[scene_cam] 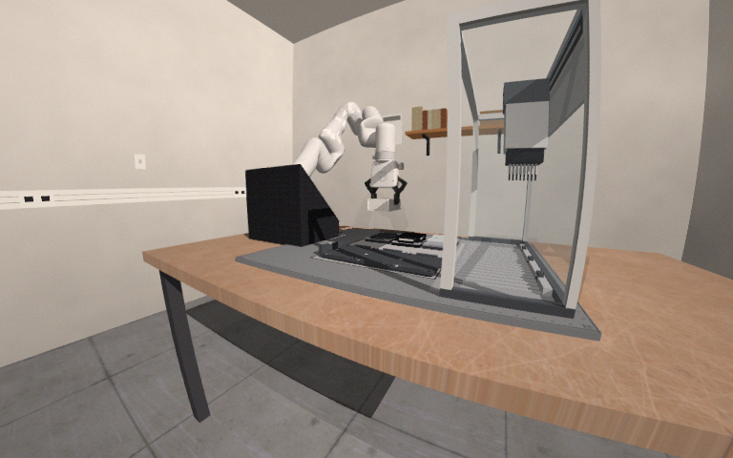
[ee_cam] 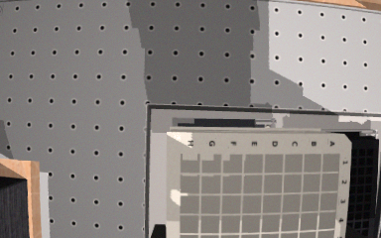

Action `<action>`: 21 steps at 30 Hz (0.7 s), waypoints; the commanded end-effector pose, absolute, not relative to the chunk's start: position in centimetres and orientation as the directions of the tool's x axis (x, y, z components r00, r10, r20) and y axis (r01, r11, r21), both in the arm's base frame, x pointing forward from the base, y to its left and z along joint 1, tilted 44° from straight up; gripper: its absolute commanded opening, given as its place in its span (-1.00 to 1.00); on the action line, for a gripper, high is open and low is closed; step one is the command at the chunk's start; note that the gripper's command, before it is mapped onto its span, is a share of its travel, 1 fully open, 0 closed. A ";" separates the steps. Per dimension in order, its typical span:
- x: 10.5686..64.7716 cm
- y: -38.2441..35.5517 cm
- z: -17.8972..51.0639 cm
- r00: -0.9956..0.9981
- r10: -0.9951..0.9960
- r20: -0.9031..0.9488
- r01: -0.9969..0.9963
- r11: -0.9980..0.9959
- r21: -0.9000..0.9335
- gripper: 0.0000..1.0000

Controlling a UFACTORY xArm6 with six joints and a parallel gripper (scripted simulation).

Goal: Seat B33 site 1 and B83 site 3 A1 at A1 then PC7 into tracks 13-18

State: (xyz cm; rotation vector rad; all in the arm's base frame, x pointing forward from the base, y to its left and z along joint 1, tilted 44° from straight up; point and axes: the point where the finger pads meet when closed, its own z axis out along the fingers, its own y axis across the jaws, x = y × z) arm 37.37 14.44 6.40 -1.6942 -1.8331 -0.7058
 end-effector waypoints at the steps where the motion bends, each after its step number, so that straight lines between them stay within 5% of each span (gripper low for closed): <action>1: 37.5 13.8 7.1 -0.064 0.714 0.697 0.997 0.071 0.019 -1.00; 21: 37.6 12.6 8.3 -0.064 0.714 0.697 0.997 0.071 0.019 -1.00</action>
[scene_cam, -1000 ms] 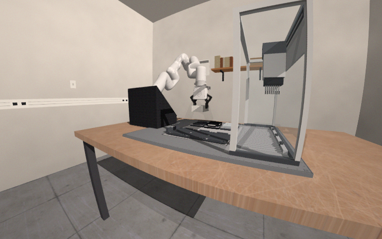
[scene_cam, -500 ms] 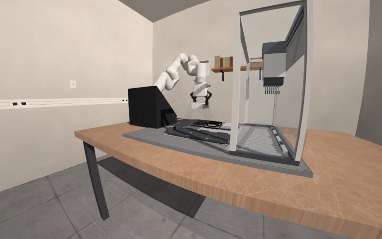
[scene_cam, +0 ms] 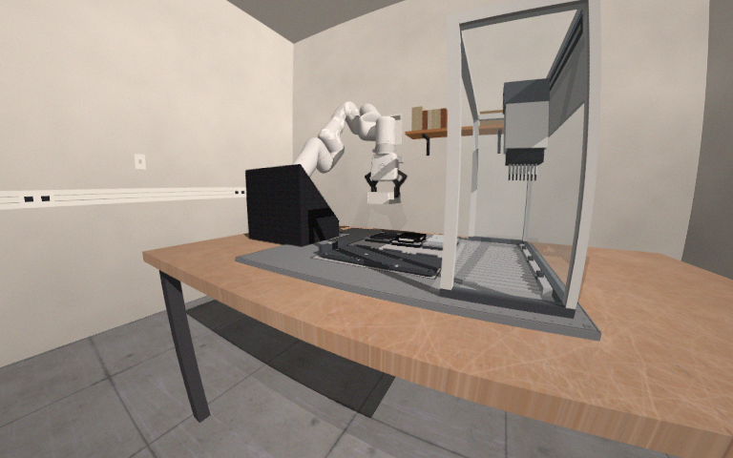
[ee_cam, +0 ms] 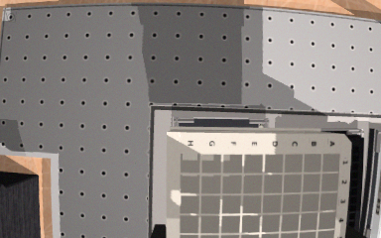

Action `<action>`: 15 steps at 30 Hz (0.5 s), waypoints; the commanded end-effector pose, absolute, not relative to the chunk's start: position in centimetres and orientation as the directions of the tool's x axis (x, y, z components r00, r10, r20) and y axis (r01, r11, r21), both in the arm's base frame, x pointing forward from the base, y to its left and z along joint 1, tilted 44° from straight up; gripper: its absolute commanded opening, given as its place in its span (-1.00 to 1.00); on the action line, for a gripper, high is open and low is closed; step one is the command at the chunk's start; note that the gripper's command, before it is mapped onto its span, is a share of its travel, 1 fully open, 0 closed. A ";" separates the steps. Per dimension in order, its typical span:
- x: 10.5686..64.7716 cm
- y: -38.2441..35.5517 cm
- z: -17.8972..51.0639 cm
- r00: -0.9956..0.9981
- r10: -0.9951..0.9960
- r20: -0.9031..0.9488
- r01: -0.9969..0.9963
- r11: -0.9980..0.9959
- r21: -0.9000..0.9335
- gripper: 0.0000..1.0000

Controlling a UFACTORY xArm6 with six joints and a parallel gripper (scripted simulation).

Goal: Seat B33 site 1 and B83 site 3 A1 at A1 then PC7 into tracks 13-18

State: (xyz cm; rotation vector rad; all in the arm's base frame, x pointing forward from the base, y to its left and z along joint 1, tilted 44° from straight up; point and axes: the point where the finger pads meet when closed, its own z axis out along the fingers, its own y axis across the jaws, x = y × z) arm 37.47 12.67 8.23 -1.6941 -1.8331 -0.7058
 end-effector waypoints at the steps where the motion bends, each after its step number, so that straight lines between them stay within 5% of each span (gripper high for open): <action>1: 37.6 12.6 8.3 -0.064 0.714 0.697 0.997 0.071 0.019 -1.00; 15: 41.2 9.7 5.4 0.298 0.692 0.657 0.954 -0.190 -0.232 -1.00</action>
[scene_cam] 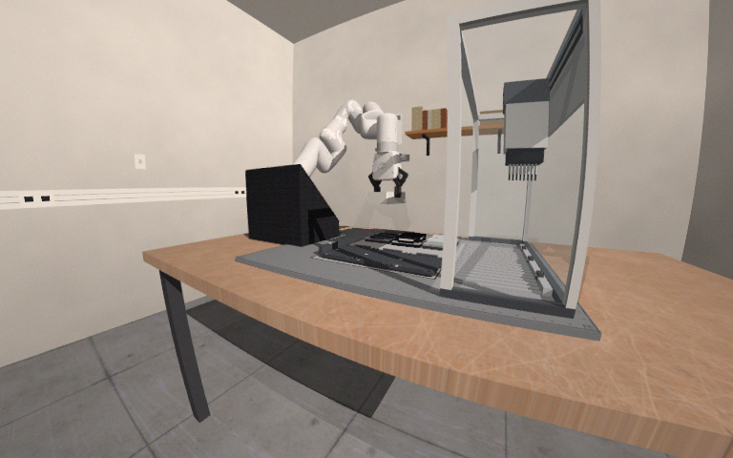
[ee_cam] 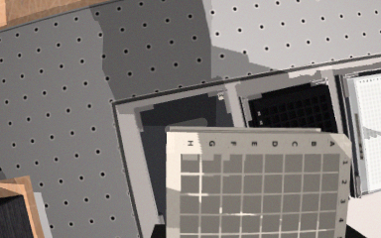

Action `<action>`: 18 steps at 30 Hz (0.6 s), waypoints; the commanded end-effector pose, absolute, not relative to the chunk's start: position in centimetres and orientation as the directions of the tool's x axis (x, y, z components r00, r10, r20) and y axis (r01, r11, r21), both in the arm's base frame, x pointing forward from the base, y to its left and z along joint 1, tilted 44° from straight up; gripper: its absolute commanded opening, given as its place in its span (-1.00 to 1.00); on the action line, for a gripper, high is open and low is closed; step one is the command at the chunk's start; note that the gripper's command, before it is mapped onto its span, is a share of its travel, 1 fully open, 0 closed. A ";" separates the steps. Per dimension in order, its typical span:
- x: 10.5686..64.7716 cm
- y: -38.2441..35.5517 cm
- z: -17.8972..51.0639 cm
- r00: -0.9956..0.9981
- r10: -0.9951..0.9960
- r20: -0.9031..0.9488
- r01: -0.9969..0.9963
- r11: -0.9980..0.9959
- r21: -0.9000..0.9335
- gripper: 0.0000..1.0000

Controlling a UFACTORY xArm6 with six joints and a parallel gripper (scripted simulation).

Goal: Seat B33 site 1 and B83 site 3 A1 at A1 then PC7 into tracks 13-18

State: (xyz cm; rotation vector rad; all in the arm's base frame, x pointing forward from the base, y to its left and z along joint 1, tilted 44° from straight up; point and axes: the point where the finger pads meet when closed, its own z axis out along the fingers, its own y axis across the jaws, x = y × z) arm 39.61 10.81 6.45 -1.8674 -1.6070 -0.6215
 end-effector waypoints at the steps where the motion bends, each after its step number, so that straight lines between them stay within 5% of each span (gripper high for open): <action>1: 41.6 9.5 5.1 0.329 0.686 0.649 0.944 -0.213 -0.254 -1.00; 18: 46.5 5.6 1.0 0.741 0.499 0.448 0.670 -0.516 -0.533 -1.00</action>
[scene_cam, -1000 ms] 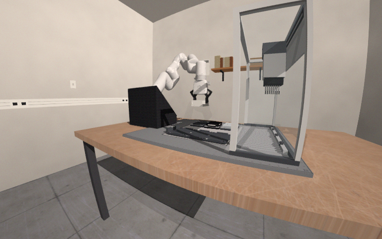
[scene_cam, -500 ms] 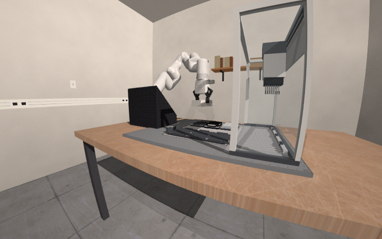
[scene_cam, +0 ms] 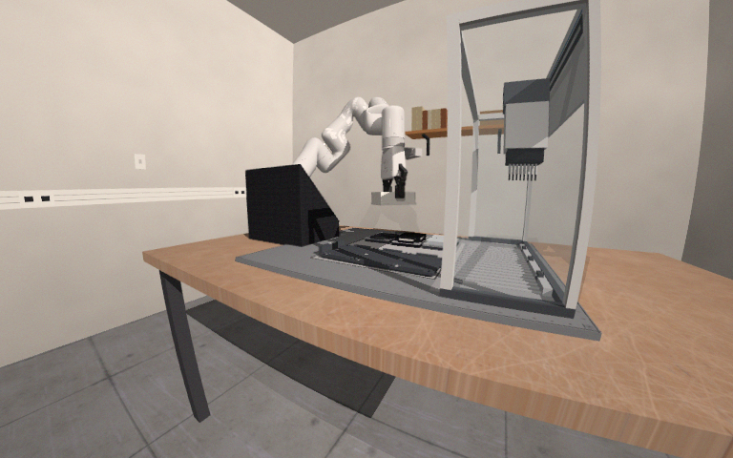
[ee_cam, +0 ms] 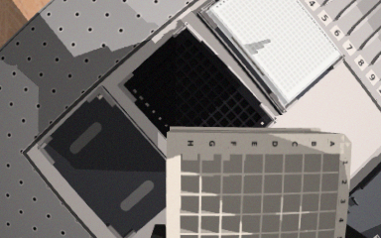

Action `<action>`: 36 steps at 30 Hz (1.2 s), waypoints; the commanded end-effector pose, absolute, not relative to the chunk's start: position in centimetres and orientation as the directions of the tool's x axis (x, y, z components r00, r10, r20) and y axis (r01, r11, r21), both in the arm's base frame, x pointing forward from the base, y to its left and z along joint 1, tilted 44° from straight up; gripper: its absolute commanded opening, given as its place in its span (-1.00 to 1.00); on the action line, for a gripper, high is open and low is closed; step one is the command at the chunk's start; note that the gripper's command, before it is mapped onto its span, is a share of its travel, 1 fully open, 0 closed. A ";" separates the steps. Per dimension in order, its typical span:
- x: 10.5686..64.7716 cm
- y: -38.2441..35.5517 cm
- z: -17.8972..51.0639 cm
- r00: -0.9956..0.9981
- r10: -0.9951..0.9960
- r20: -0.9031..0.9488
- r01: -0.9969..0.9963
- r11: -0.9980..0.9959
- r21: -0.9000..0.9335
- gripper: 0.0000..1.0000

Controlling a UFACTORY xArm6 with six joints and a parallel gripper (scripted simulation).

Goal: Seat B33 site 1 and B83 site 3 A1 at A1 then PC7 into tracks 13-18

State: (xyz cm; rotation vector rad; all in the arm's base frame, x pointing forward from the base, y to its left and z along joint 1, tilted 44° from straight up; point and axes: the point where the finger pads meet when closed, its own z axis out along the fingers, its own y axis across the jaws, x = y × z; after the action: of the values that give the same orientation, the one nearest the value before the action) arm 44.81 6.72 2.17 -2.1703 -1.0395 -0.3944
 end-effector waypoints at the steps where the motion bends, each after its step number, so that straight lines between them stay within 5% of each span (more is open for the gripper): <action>1: 46.9 5.3 0.8 0.763 0.482 0.430 0.645 -0.532 -0.548 -1.00; 25: 53.5 0.1 -4.6 0.999 0.049 0.000 0.035 -0.717 -0.697 -1.00; 36: 57.1 -2.8 -7.6 0.999 0.037 -0.012 0.018 -0.718 -0.696 -1.00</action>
State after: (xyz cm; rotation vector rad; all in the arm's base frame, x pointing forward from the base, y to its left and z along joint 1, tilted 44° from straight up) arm 55.37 -1.65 -6.50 -2.3760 -0.0362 0.0204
